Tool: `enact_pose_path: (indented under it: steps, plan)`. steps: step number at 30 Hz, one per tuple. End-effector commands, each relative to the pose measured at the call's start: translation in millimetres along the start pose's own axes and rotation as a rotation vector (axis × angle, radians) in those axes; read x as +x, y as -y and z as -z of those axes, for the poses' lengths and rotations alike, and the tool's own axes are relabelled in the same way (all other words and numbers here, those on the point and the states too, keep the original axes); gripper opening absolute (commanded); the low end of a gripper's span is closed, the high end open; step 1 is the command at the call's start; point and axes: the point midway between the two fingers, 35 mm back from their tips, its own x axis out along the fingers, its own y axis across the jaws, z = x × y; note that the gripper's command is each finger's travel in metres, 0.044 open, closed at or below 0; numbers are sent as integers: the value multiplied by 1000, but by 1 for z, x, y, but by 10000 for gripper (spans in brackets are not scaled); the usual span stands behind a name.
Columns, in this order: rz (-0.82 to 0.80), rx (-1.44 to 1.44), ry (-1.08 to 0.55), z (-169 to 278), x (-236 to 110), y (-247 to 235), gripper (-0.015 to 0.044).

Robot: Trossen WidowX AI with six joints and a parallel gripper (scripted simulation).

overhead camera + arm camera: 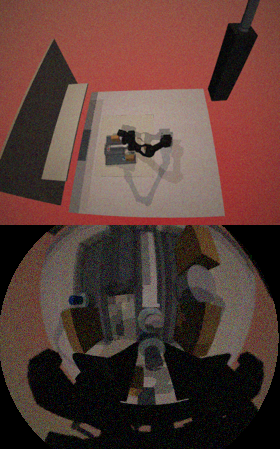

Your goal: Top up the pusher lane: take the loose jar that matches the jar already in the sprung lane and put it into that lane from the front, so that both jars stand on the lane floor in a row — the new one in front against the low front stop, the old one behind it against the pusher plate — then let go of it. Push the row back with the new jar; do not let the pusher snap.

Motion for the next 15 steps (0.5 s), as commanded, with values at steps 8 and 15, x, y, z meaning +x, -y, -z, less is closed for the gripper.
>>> enact_pose_path:
  steps: [8, 15]
  plan:
    - [1, -11, 21, -12, -4, -1, 0]
    - [1, -11, 21, -14, -6, -1, 0]
